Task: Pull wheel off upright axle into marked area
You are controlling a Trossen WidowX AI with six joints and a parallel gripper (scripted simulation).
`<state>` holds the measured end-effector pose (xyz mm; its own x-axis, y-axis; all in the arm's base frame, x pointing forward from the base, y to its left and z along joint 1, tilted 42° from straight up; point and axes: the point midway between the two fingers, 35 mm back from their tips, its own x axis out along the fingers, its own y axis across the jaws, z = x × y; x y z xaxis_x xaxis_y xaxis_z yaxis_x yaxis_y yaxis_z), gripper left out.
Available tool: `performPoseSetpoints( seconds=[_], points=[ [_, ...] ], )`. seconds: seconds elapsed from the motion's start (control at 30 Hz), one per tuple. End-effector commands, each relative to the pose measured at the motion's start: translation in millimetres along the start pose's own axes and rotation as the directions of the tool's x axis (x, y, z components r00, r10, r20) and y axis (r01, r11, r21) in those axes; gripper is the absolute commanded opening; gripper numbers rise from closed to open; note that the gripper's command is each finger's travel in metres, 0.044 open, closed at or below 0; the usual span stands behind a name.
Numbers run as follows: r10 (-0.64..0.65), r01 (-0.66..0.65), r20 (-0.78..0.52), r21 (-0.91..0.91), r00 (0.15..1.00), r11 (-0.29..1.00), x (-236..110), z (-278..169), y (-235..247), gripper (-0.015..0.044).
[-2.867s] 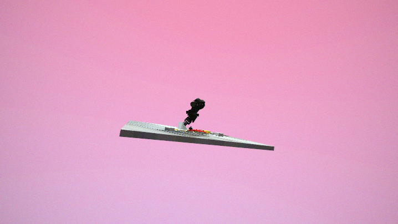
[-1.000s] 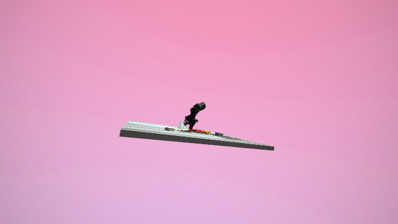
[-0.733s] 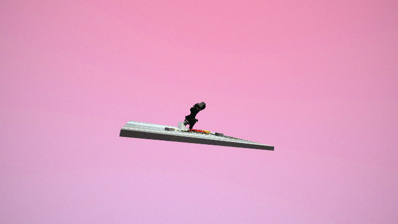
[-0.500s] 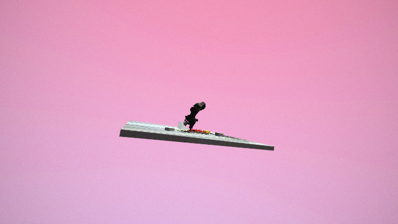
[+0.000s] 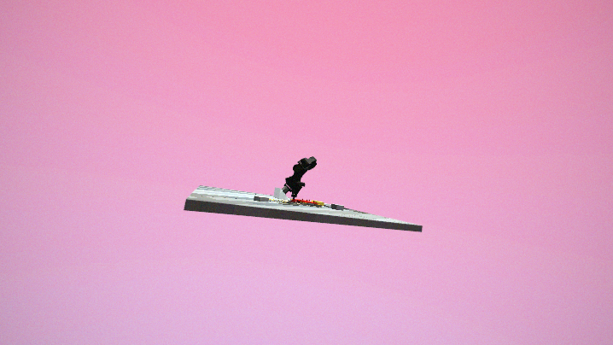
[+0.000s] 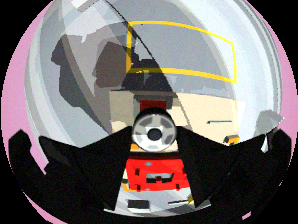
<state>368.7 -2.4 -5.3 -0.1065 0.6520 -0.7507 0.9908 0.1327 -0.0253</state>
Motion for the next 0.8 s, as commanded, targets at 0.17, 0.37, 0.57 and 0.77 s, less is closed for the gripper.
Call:
performPoseSetpoints(
  seconds=[0.17,0.37,0.57,0.77],
  points=[
    [0.005,-0.005,0.004,-0.003,1.000,1.000,-5.9,0.5,0.6,0.0000],
    [0.005,-0.005,0.004,-0.003,1.000,1.000,-7.8,0.6,0.6,0.0000],
    [0.006,-0.006,0.004,-0.003,1.000,1.000,-9.8,0.6,0.5,0.0000],
    [0.006,-0.006,0.004,-0.002,1.000,1.000,-11.8,0.6,0.5,0.0000]
  ],
)
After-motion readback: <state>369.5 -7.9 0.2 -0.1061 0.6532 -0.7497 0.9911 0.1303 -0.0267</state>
